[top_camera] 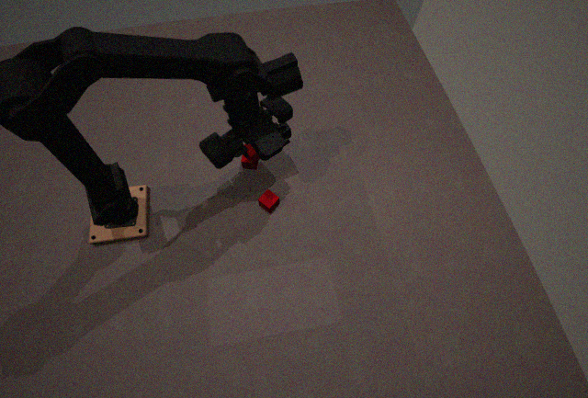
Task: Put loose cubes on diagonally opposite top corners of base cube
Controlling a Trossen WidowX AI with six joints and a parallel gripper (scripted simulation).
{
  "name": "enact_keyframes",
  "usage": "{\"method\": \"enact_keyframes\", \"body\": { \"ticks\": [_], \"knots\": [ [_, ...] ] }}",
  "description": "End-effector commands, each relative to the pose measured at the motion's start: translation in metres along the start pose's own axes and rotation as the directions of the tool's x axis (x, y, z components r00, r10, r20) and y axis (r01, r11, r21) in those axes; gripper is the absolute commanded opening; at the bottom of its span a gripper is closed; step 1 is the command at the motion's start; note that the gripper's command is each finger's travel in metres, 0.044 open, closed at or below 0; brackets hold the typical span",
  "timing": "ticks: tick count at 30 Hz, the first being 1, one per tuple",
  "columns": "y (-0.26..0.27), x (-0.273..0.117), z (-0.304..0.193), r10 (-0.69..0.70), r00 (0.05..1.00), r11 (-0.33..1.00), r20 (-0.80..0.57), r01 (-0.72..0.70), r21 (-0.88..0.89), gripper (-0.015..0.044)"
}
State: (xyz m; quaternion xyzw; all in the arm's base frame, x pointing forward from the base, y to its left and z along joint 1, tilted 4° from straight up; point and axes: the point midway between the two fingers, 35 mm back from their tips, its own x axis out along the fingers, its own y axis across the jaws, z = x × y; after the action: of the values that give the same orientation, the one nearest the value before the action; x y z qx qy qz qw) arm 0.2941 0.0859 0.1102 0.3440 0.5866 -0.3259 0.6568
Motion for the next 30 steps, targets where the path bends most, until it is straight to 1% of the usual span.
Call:
{"method": "enact_keyframes", "body": {
  "ticks": [1, 8, 30],
  "knots": [
    [-0.002, 0.009, 0.0, -0.009, 1.0, 1.0, 0.0, 0.009, 0.005, 0.0105],
    [-0.002, 0.022, 0.0, -0.009, 1.0, 1.0, 0.0, 0.009, 0.006, 0.0105],
    [-0.003, 0.023, 0.0, -0.009, 1.0, 1.0, 0.0, 0.009, 0.003, 0.0105]
  ]
}}
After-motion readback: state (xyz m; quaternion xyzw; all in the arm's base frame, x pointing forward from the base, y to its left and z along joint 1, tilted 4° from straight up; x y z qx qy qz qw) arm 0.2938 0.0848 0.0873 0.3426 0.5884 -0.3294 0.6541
